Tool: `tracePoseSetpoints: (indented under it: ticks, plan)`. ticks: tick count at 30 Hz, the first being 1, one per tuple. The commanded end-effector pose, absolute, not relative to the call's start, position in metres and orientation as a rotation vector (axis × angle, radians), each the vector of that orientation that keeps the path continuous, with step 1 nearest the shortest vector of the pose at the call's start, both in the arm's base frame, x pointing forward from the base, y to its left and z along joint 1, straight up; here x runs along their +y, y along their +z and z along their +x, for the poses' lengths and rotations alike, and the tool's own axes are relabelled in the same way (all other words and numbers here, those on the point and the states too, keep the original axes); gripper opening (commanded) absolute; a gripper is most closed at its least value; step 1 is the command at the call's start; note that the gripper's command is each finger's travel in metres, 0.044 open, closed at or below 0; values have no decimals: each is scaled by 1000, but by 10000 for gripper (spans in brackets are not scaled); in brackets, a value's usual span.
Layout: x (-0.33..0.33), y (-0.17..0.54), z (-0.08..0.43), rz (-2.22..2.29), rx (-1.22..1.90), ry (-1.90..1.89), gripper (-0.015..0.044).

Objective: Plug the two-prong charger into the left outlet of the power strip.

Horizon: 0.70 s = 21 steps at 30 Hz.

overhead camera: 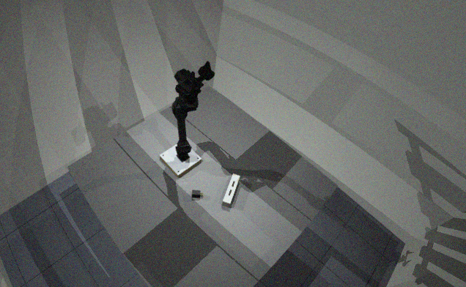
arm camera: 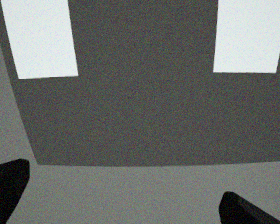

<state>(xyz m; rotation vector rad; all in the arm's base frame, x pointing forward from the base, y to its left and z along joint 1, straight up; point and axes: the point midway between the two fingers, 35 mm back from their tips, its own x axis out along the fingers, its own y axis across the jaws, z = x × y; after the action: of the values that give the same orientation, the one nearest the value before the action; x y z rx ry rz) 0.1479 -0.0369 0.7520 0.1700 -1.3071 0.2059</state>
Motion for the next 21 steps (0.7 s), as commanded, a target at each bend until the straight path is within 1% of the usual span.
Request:
tracePoseSetpoints:
  ticks: [1, 10, 21]
  plan:
    - [-64, 727, 205, 152, -1154, 66, 440]
    - [-107, 663, 290, 81, -828, -146, 440]
    - [-143, 556, 370, -47, -389, -300, 440]
